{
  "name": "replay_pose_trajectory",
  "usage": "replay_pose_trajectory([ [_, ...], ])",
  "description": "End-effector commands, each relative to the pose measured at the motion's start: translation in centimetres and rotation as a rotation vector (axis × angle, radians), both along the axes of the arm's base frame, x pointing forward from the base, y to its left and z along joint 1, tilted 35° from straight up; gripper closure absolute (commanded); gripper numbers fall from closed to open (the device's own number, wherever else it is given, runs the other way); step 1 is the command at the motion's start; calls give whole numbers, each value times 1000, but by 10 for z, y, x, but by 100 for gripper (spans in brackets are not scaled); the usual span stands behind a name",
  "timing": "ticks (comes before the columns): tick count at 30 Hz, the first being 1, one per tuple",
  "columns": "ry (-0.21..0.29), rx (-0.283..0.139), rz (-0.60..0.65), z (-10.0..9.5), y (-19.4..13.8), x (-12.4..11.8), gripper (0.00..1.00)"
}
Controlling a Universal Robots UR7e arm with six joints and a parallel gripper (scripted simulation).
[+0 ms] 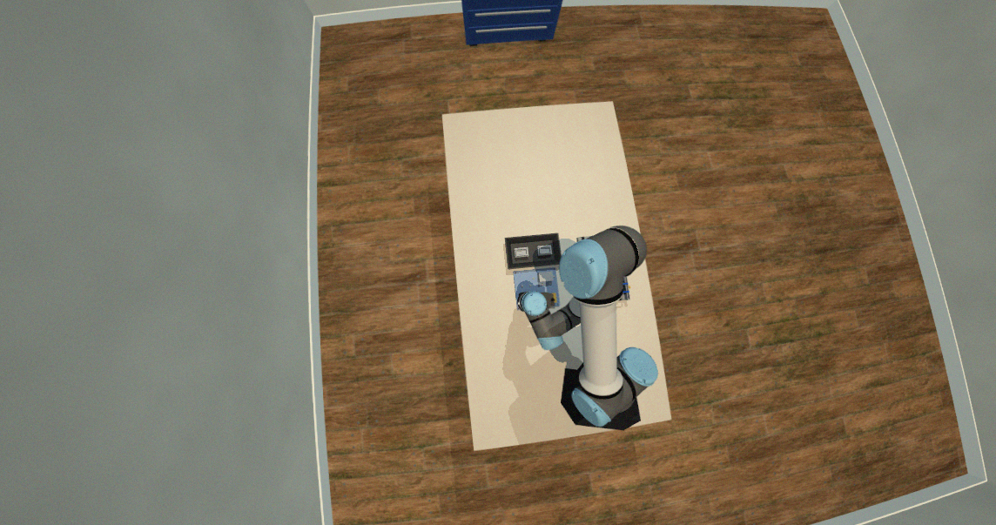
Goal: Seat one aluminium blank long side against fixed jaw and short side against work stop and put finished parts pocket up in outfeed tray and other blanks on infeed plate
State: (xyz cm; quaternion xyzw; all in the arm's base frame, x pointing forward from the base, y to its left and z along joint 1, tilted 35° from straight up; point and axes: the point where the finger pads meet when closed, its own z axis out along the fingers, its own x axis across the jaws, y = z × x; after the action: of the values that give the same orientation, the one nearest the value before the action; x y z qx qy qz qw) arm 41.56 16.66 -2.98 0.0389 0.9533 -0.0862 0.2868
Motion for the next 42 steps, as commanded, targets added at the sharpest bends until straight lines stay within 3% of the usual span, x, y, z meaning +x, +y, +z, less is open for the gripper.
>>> replay_pose_trajectory([
  [1, -3, 2, 1, 1, 1, 1, 0],
  [42, -3, 1, 1, -7, -1, 7, 0],
])
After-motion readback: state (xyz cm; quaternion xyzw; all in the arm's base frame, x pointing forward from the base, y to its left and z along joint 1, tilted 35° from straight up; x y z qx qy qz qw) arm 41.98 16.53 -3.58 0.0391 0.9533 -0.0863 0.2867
